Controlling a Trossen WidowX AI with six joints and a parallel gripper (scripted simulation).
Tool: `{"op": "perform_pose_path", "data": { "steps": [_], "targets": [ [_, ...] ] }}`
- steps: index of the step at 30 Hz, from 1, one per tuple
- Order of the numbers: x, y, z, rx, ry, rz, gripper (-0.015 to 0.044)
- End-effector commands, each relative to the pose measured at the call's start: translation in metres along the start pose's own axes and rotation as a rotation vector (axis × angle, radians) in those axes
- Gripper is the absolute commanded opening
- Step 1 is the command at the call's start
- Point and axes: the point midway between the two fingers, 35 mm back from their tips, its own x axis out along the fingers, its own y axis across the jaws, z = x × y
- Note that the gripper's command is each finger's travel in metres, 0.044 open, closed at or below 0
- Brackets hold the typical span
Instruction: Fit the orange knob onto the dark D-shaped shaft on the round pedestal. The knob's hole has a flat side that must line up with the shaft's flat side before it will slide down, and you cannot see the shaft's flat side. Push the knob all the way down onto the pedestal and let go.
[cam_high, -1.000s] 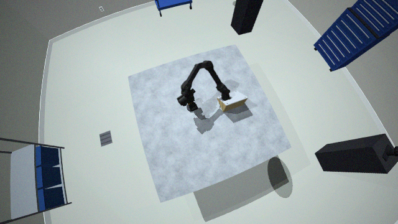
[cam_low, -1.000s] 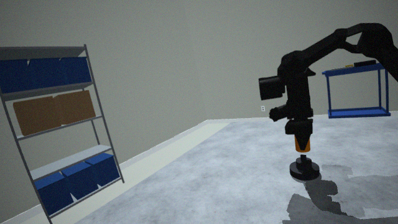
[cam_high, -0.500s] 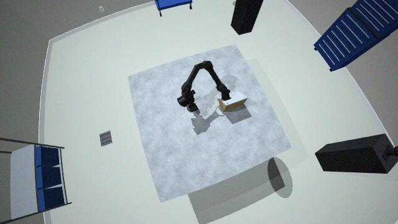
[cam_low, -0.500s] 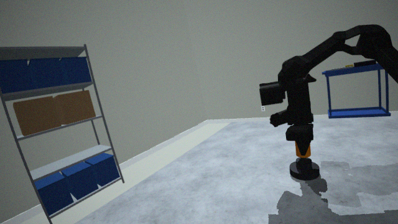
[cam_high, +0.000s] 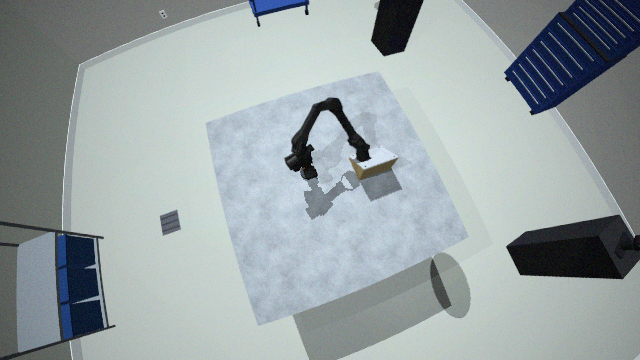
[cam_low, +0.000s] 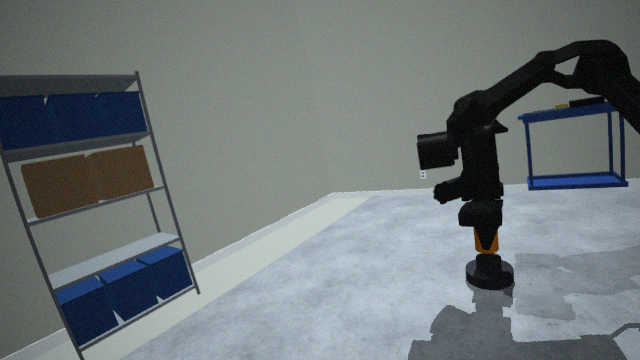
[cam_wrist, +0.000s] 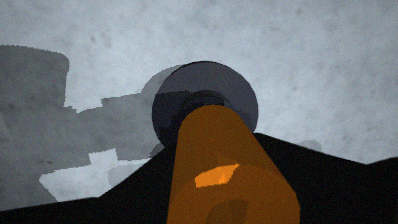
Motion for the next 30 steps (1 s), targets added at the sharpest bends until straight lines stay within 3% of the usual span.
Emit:
{"op": "perform_pose_path", "data": {
  "steps": [1,13,30],
  "targets": [
    [-0.0019,0.0004,0.0002,-0.003,-0.004,-0.002,0.0000],
    [-0.0033,0.0039,-0.0036,-0.212,-0.004,-0.002,0.0000],
    [-0.0035,0.0009,0.0006,-0.212,-0.004,-0.002,0.0000]
  ]
}}
